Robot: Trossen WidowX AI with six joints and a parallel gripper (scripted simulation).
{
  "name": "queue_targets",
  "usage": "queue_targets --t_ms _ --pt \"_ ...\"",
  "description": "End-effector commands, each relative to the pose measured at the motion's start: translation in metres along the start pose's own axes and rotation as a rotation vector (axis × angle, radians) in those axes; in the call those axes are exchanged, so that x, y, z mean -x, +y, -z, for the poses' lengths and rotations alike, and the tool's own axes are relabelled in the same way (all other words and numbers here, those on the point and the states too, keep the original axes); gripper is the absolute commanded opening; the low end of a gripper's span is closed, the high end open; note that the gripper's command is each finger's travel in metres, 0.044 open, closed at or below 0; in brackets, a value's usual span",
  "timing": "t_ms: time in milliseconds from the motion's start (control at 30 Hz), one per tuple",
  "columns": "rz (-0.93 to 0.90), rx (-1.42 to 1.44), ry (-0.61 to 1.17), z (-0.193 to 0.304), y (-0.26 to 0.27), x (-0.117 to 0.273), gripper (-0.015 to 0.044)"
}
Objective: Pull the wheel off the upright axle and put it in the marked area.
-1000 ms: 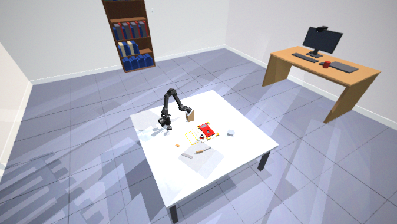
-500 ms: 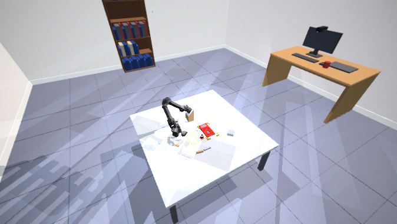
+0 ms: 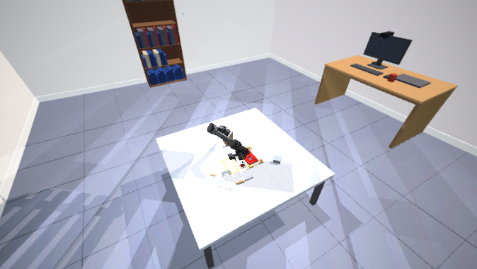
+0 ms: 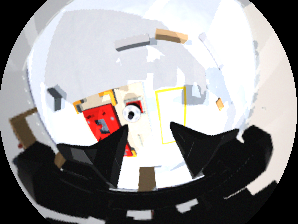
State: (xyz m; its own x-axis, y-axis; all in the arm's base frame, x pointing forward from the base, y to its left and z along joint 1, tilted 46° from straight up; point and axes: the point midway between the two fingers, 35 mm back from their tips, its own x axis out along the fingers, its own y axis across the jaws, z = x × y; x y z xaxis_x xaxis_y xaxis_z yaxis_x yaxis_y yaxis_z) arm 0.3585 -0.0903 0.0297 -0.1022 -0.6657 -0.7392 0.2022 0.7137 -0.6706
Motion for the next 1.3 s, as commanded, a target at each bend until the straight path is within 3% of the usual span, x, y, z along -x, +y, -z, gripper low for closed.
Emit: queue_targets --t_ms 0,433,733,967,1100,1267 --pt "0.061 0.146 -0.019 -0.004 0.035 0.011 0.03" --pt "0.065 0.156 -0.021 0.003 0.039 0.01 0.03" --pt "0.067 0.156 -0.021 0.001 0.035 -0.057 0.03" --pt "0.069 0.156 -0.021 0.003 0.034 -0.064 0.03" --pt "0.065 0.15 -0.016 0.003 0.033 -0.061 0.0195" --pt "0.065 0.15 -0.016 0.003 0.033 -0.061 0.0162"
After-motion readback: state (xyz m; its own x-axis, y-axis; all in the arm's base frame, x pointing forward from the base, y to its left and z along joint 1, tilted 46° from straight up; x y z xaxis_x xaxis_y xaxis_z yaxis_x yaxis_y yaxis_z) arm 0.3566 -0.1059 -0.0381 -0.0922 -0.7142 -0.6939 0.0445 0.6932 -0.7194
